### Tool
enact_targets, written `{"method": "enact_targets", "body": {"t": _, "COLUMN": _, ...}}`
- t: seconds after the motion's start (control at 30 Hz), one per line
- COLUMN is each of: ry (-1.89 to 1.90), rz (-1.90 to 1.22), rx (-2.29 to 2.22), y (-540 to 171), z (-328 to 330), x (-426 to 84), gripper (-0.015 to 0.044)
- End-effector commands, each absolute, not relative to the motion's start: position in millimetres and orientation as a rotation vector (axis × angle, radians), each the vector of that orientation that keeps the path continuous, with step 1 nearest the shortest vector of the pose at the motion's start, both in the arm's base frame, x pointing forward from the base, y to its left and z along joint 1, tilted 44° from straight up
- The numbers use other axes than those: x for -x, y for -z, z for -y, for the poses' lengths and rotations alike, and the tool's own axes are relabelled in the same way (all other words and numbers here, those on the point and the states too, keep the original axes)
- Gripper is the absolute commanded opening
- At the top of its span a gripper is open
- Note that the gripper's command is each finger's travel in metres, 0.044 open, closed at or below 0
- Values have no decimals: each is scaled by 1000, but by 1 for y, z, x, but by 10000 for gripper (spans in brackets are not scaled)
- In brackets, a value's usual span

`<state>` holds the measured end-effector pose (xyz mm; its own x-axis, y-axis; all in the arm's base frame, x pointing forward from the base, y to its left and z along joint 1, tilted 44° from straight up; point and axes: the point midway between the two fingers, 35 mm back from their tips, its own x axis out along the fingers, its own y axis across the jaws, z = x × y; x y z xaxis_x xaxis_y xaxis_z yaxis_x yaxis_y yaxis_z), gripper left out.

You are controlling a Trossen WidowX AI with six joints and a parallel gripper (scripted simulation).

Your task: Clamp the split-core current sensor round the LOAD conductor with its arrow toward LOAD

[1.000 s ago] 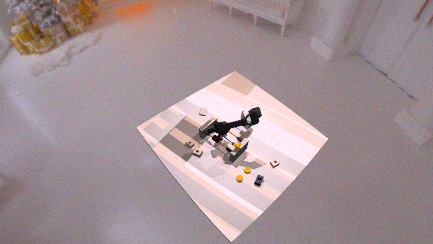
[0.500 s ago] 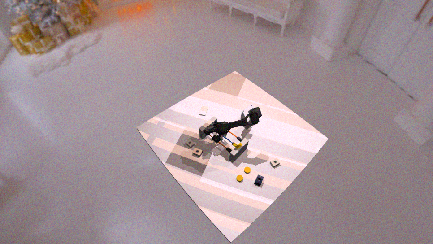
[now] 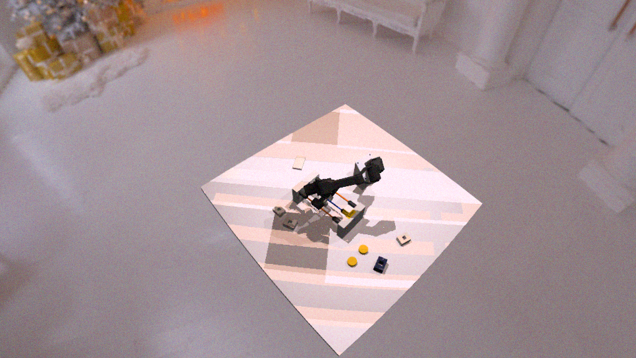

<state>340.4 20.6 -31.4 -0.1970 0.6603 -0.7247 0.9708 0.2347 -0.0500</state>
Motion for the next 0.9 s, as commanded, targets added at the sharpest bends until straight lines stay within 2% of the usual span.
{"method": "enact_targets", "body": {"t": 0.0, "ry": 706, "rz": -1940, "rx": -1492, "y": 32, "z": -21, "x": -339, "gripper": 0}}
{"method": "enact_targets", "body": {"t": 0.63, "ry": 706, "rz": -1940, "rx": -1492, "y": 32, "z": -21, "x": -339, "gripper": 0}}
{"method": "enact_targets", "body": {"t": 0.87, "ry": 662, "rz": -1851, "rx": -1569, "y": 28, "z": -17, "x": -341, "gripper": 0}}
